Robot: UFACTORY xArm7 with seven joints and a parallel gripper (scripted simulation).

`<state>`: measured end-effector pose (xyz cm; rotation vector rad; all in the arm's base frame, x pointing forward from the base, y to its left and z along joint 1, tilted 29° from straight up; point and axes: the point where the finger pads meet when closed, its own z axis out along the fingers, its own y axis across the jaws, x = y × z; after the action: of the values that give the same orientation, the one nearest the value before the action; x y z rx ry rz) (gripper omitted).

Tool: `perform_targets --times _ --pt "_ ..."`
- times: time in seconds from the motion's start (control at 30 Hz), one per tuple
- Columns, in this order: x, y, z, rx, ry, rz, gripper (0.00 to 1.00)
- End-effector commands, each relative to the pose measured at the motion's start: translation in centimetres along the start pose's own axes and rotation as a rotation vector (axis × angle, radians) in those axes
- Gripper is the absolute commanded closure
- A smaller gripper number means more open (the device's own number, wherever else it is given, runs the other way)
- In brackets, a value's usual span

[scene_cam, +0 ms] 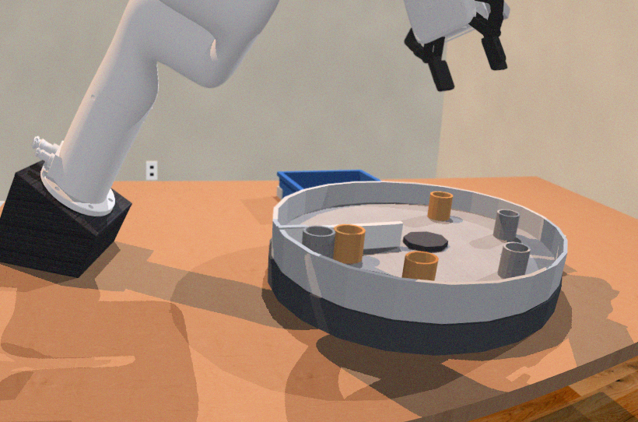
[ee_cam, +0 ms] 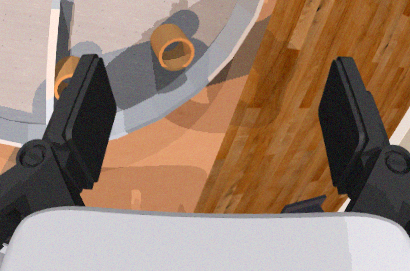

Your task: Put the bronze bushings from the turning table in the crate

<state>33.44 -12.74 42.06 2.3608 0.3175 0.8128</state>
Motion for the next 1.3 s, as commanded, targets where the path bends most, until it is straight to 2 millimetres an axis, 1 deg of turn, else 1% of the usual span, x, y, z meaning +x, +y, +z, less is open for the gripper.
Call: perform_targets --times 0.0,0.27,0.33,0.7,0.73,1.03,1.1,1.27 --pt "-0.6 -0.1 0.0 0.008 0.001 0.014 0.0" --pt "-0.6 -0.1 0.0 0.008 0.001 0.014 0.0" --pt "-4.6 -1.5 0.8 0.106 -0.055 0.12 0.0" --pt "-4.6 -1.5 0.8 0.106 -0.055 0.12 0.0" --pt "-6.2 -2.3 1.1 0.151 -0.079 0.163 0.0" --pt "-6.2 -2.3 1.1 0.151 -0.079 0.163 0.0" --pt "-8.7 -4.0 1.7 0.233 -0.119 0.232 0.0" --pt "-8.7 -4.0 1.7 0.233 -0.119 0.232 0.0"
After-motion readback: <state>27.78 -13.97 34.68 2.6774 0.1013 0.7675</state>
